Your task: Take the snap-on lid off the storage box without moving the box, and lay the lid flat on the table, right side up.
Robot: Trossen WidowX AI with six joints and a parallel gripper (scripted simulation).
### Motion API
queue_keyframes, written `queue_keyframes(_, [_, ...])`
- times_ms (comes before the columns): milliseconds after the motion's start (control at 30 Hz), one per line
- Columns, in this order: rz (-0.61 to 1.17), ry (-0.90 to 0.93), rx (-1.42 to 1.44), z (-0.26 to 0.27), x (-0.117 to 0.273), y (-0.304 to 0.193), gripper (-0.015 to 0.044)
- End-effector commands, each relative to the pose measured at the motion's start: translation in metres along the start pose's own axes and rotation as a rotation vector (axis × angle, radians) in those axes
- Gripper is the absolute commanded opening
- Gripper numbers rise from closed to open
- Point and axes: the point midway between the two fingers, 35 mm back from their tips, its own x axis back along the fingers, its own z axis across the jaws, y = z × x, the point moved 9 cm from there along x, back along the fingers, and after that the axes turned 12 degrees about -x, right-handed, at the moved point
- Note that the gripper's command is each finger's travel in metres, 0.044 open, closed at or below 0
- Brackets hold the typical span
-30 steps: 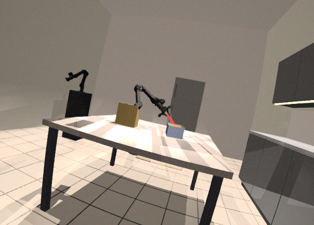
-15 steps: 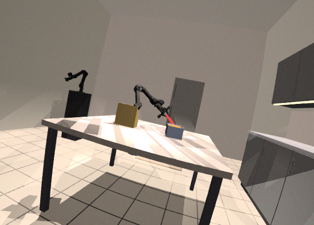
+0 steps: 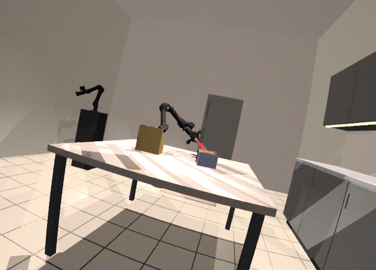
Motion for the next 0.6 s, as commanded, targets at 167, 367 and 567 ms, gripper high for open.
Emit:
queue_keyframes(167, [-0.043, -0.039, 0.001, -0.015, -0.012, 0.013, 0.0])
queue_keyframes(367, [-0.043, -0.039, 0.001, -0.018, -0.015, 0.014, 0.0])
queue_keyframes(567, [-0.043, -0.039, 0.0, -0.022, -0.018, 0.015, 0.0])
